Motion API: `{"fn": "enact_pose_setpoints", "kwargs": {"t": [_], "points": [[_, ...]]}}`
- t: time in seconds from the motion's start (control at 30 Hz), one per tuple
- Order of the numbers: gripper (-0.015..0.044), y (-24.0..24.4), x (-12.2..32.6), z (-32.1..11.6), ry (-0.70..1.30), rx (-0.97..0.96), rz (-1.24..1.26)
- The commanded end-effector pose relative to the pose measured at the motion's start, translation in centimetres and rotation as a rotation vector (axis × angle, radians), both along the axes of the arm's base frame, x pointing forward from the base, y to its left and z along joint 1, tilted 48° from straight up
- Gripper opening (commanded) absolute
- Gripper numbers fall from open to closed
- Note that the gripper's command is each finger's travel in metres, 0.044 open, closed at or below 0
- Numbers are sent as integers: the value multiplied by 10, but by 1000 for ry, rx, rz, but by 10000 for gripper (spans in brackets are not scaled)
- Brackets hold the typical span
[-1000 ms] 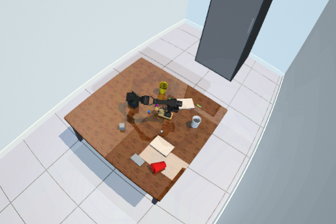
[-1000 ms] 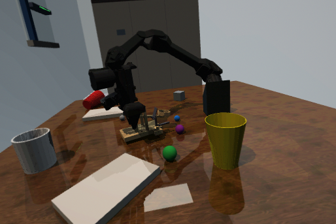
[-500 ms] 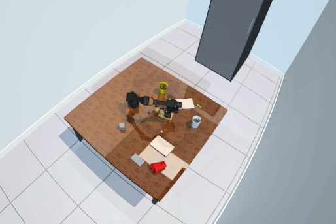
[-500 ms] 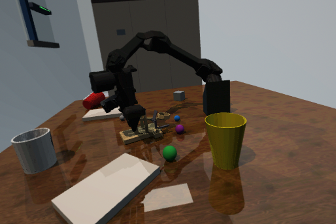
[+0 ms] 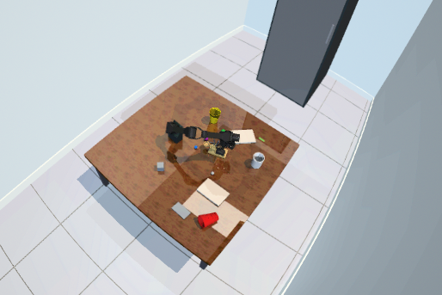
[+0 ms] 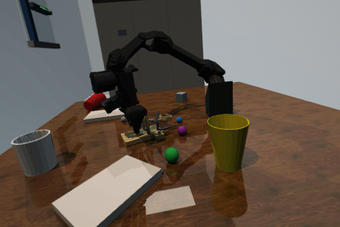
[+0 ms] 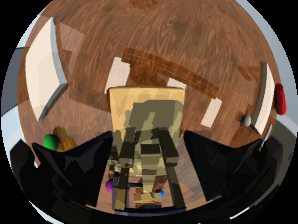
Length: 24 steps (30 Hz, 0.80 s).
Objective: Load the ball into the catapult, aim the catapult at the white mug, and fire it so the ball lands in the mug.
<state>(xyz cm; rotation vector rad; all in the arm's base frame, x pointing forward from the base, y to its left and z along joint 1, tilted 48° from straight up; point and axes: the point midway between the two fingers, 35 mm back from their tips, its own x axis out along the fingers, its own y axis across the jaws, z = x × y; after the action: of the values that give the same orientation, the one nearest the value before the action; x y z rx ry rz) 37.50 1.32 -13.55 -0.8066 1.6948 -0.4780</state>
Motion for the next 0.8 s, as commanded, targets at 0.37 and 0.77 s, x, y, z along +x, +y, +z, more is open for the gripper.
{"fn": "enact_pose_setpoints", "kwargs": {"t": [0.37, 0.77], "points": [[440, 60, 11, 51, -9, 7, 12], [361, 93, 8, 71, -24, 6, -1]]}}
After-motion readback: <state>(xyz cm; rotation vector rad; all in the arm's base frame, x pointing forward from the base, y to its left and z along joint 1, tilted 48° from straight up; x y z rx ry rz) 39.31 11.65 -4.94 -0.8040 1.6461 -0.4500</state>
